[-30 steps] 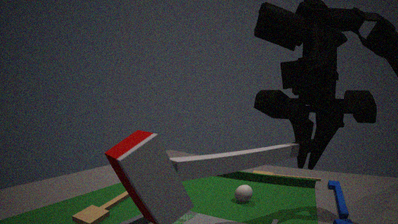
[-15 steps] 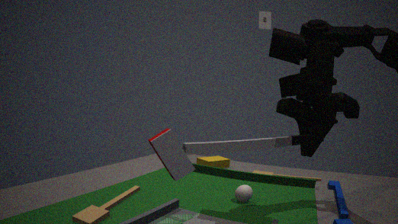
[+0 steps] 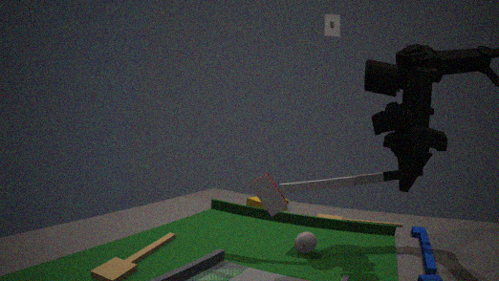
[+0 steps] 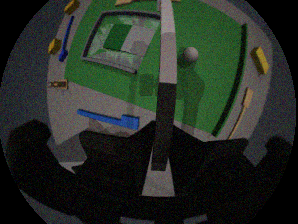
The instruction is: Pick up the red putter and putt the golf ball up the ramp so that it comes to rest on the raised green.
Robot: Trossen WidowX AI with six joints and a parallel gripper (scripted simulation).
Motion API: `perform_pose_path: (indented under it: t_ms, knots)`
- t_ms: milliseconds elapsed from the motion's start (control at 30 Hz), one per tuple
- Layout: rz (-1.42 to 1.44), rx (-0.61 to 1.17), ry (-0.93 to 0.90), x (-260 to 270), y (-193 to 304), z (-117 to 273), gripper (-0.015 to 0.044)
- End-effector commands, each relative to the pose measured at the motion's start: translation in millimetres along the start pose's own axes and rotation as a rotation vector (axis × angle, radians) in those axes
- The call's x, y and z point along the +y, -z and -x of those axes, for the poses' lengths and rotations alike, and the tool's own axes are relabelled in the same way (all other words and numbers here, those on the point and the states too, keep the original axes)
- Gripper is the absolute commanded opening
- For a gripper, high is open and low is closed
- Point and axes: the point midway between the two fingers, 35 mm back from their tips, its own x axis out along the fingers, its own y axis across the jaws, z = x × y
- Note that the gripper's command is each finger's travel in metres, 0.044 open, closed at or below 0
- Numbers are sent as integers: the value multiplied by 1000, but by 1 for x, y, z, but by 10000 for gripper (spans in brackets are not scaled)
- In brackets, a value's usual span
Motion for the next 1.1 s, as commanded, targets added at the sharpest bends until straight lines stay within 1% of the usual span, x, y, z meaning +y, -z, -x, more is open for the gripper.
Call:
perform_pose_path:
  t_ms: [0,333,533,800,1067]
  knots:
    - [-89,13,23,-15,18,2,0]
    - [-338,62,95,-50,73,9,0]
    - [-343,63,96,-51,75,2,0]
    - [-343,62,99,-54,78,-29,0]
    - [-343,62,99,-55,78,-37,0]
